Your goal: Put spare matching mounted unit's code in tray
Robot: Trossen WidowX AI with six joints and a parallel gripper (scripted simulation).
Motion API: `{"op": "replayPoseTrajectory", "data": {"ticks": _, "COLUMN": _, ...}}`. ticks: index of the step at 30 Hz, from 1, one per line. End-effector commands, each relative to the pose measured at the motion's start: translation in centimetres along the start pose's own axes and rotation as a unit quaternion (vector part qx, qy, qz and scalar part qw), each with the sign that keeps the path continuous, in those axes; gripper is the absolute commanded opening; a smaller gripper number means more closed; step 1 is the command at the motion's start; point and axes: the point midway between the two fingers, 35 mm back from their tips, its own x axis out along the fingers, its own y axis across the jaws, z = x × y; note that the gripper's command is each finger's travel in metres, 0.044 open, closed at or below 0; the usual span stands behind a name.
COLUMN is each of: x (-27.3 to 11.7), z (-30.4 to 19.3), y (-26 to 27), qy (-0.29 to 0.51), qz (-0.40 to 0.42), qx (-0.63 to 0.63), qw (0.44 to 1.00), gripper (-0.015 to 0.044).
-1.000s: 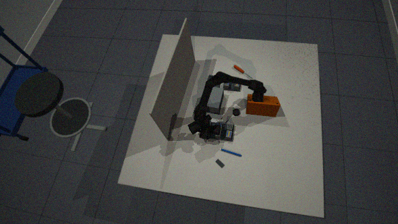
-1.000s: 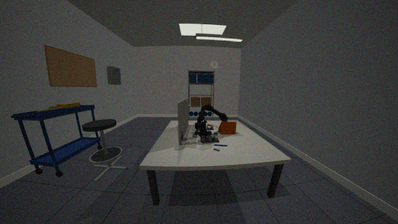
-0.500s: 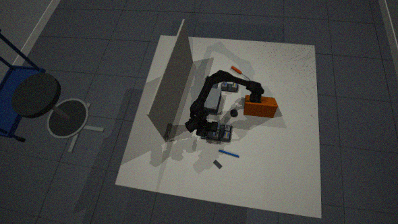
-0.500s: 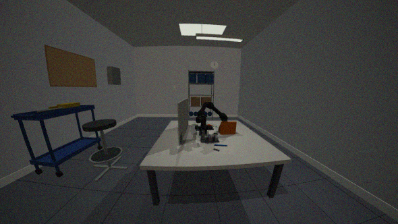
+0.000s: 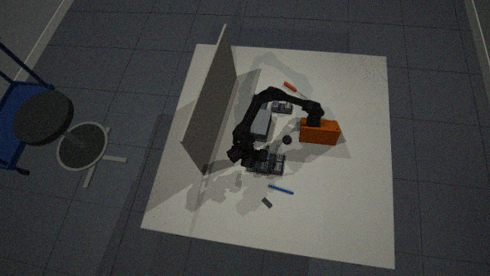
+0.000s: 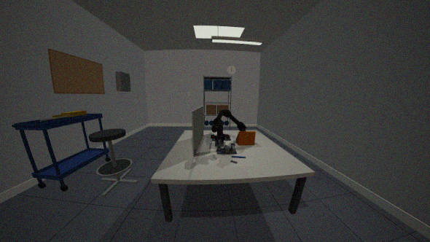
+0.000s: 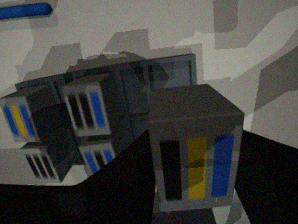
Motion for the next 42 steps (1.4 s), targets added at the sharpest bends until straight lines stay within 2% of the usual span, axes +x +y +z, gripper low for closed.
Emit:
{"op": "replayPoseTrajectory", "data": {"ticks": 1, "x": -2.0, "z": 0.1, "y": 0.1, "qy": -0.004, "qz": -0.002, "qx": 0.002, "qw": 1.000, "gripper": 0.0000}}
{"op": "replayPoseTrajectory", "data": {"ticks": 8, "x": -7.4, "z": -0.1, "y": 0.9, "qy": -0.006, "qz": -0.002, "qx": 0.004, "qw": 1.000, "gripper": 0.0000}}
{"op": "replayPoseTrajectory", "data": {"ticks": 15, "x": -7.7, "z": -0.5, "y": 0.6, "qy": -0.007, "qz": -0.002, "qx": 0.003, "qw": 1.000, "gripper": 0.0000}}
{"op": "replayPoseTrajectory", "data": {"ticks": 29, "x": -9.0, "z": -9.7, "y": -4.2, "qy": -0.027, "qz": -0.003, "qx": -0.003, "qw": 1.000, "gripper": 0.0000}}
{"op": "replayPoseTrajectory", "data": {"ticks": 42, "x": -9.0, "z": -19.4, "y": -6.5, "qy": -0.032, "qz": -0.007, "qx": -0.004, "qw": 0.999, "gripper": 0.0000}}
